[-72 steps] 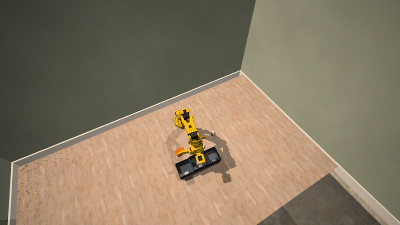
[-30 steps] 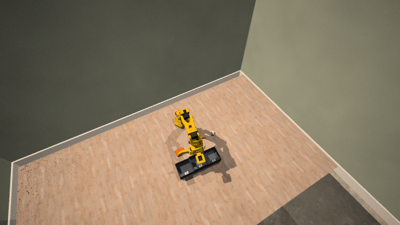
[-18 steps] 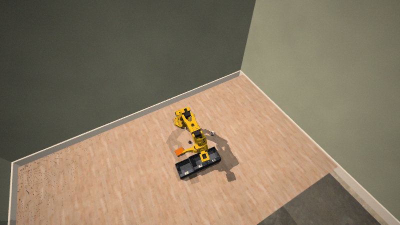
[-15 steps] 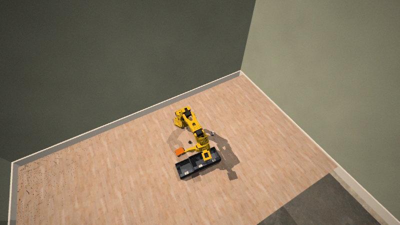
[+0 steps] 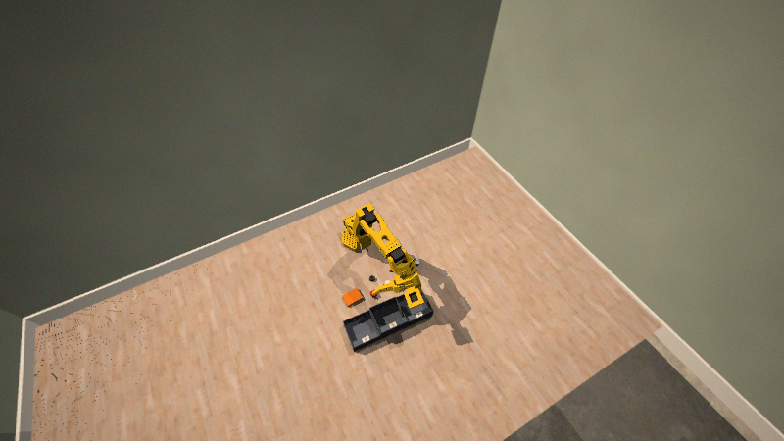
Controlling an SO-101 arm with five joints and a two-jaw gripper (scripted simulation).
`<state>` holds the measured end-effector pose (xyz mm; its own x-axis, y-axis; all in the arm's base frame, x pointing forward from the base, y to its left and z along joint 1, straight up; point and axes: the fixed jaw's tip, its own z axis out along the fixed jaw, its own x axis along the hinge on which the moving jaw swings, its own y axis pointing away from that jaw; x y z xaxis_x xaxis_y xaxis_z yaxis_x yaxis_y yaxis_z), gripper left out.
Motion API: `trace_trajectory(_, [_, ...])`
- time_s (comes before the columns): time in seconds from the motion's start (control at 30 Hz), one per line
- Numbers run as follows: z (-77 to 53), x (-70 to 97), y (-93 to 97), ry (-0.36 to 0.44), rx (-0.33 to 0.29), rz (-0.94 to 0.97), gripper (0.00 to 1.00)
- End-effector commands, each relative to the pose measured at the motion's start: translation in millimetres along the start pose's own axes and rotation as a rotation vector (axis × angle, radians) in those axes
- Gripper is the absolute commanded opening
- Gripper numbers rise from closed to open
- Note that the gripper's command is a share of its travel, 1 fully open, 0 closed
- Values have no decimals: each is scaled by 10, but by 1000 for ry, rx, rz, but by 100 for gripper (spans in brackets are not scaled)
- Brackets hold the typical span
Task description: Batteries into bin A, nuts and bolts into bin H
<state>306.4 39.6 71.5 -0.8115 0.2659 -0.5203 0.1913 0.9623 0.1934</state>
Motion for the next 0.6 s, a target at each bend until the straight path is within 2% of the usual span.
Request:
trace_trajectory(0.0, [-143, -132, 86, -76, -36, 4, 100])
trace_trajectory(0.5, [-143, -132, 86, -76, -36, 4, 100])
trace_trajectory(0.53, [-97, -55, 57, -53, -28, 4, 100])
trace_trajectory(0.57, [-97, -55, 57, -53, -28, 4, 100])
